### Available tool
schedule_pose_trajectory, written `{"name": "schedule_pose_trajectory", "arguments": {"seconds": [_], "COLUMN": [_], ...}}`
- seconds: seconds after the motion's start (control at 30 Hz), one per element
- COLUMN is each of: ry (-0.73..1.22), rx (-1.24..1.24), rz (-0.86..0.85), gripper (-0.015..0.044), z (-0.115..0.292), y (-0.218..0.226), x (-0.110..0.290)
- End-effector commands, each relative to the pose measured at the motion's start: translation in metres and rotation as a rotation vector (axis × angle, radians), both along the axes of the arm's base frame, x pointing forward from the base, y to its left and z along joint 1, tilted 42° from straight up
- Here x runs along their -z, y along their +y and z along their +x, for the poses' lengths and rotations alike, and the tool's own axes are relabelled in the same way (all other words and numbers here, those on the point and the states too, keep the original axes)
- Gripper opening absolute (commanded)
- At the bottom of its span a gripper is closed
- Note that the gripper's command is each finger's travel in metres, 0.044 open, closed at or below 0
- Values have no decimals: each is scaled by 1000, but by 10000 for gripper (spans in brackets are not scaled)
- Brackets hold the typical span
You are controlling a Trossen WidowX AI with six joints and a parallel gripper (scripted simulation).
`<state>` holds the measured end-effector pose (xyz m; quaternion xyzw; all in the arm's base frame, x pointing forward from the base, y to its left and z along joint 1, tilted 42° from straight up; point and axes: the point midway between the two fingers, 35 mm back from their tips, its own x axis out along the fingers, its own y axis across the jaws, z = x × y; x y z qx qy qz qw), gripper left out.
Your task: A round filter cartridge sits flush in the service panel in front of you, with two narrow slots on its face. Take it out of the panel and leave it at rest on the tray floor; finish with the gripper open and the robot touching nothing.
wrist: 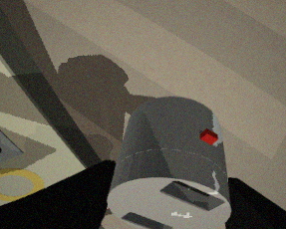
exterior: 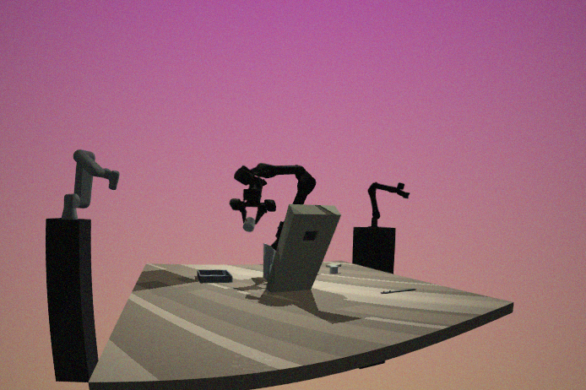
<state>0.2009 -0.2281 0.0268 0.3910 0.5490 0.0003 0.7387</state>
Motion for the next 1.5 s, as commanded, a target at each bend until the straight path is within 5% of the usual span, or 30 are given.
{"name": "schedule_pose_trajectory", "arguments": {"seconds": [0.0, 0.3, 0.8, 1.47], "ry": [134, 358, 430, 770], "rx": [164, 485, 575, 946], "rz": [-14, -46, -57, -73], "gripper": [0, 0, 0, 0], "z": [-24, -70, -100, -231], "y": [-19, -49, -49, 14], "x": [25, 66, 95, 194]}}
